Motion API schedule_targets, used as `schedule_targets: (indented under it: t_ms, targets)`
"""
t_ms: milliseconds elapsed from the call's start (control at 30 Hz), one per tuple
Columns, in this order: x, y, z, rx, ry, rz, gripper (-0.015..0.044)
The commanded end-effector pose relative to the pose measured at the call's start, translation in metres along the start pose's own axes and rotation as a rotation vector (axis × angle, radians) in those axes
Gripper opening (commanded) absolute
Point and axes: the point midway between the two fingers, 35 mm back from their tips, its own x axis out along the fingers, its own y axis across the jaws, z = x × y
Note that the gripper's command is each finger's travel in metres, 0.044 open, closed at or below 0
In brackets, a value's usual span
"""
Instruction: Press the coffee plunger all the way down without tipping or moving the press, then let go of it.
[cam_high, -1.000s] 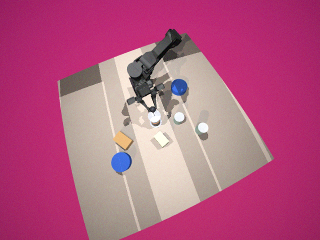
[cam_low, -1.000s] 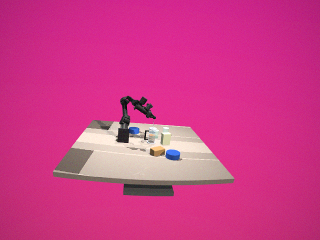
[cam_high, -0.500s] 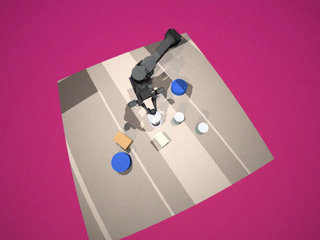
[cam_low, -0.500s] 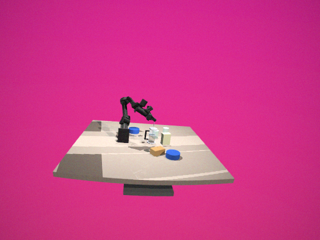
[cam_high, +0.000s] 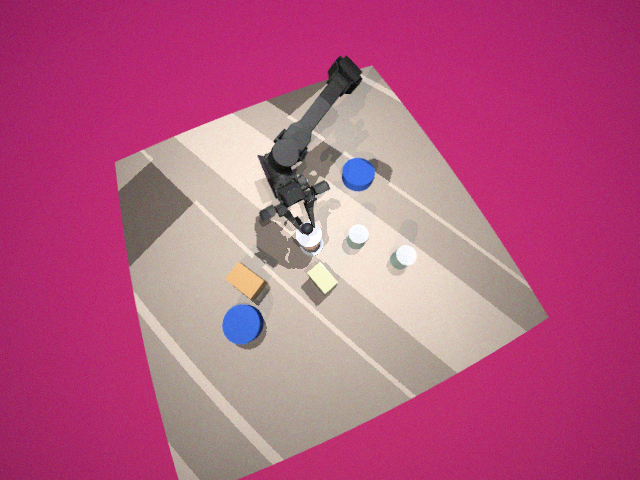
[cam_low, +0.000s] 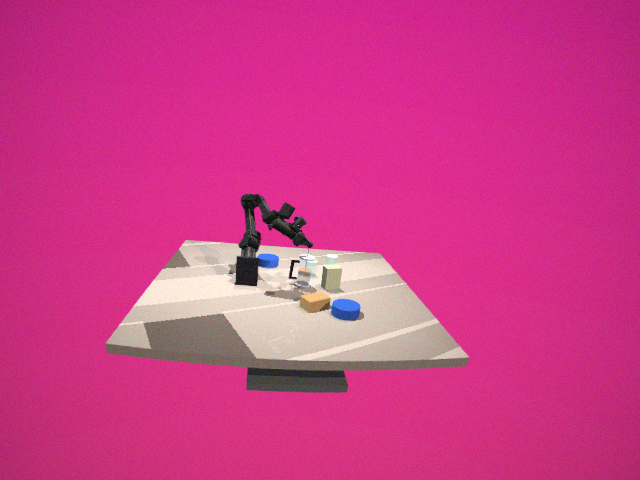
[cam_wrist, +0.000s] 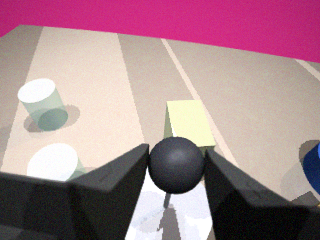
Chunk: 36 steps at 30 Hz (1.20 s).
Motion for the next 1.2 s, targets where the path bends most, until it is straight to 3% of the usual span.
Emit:
schedule_targets:
  t_ms: [0,1167]
  targets:
    - [0.007,-0.002,-0.019,0.031,0.025,-0.010,0.0128]
    - [0.024,0.000,-0.024,0.033,0.014,-0.001,0.0128]
